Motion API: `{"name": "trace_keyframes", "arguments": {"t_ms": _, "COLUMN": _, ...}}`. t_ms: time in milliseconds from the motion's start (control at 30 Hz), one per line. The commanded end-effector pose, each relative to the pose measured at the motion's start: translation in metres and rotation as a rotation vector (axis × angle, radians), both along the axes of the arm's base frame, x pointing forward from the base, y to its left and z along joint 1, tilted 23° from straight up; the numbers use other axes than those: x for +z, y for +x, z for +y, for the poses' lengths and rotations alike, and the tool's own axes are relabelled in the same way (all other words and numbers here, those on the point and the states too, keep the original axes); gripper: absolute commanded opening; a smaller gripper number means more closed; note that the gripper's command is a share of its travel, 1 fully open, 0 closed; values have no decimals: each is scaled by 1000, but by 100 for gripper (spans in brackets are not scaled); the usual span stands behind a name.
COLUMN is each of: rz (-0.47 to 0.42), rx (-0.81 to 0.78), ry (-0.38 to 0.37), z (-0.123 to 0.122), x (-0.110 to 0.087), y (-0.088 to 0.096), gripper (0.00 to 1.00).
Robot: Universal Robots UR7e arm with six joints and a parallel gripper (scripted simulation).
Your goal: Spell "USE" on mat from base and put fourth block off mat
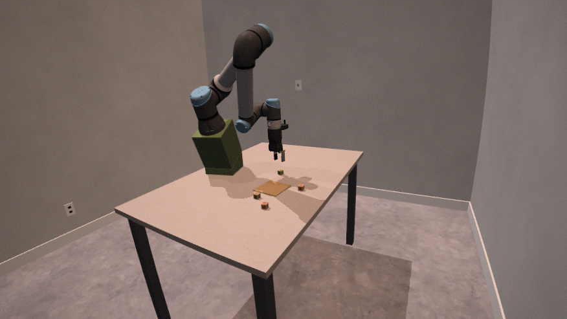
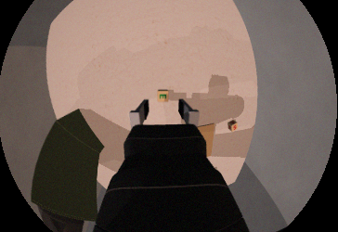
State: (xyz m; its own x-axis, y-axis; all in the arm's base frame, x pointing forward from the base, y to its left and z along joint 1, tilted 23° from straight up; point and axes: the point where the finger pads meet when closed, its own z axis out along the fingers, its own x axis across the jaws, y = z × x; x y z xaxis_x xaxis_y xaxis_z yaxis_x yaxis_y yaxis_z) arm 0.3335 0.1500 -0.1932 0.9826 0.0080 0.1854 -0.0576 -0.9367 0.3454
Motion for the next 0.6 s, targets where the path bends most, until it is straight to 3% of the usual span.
{"name": "trace_keyframes", "arguments": {"t_ms": 0, "rz": -1, "rx": 0, "ry": 0, "z": 0, "x": 0, "y": 0, "gripper": 100}}
{"name": "trace_keyframes", "arguments": {"t_ms": 567, "rz": -1, "rx": 0, "ry": 1, "z": -2, "x": -5, "y": 1, "gripper": 100}}
